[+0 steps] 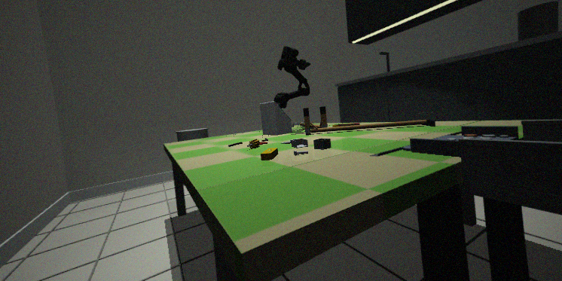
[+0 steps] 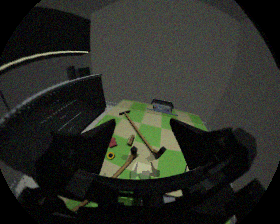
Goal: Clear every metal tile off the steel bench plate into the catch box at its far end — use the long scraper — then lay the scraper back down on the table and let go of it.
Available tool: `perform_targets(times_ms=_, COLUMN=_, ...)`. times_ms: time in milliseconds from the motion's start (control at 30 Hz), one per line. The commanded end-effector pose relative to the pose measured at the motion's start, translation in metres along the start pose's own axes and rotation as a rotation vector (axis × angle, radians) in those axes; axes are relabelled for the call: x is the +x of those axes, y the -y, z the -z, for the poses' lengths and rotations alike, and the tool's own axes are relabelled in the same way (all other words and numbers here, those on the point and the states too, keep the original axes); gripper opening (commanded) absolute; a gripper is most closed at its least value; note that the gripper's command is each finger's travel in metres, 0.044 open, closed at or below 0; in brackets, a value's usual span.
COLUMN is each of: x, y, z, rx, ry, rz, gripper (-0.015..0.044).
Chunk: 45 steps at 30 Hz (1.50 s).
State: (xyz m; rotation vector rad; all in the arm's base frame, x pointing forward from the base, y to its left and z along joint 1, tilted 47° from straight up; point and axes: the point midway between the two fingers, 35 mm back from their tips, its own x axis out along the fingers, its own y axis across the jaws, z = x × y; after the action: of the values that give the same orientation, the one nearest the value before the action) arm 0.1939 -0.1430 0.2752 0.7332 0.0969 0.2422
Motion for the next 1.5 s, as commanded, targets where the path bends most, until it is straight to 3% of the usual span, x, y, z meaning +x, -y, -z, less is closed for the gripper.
perform_targets(times_ms=0, x=0.000, y=0.000, z=0.000, rx=0.001, ry=-0.001, rz=-0.006, gripper=0.0440)
perform_targets(times_ms=400, x=0.022, y=-0.001, z=-0.004, rx=0.011, ry=-0.044, rz=0.030, gripper=0.0440)
perform_targets(times_ms=1467, x=0.085, y=-0.067, z=0.001, rx=0.163, ry=-0.164, rz=0.006, gripper=0.0440)
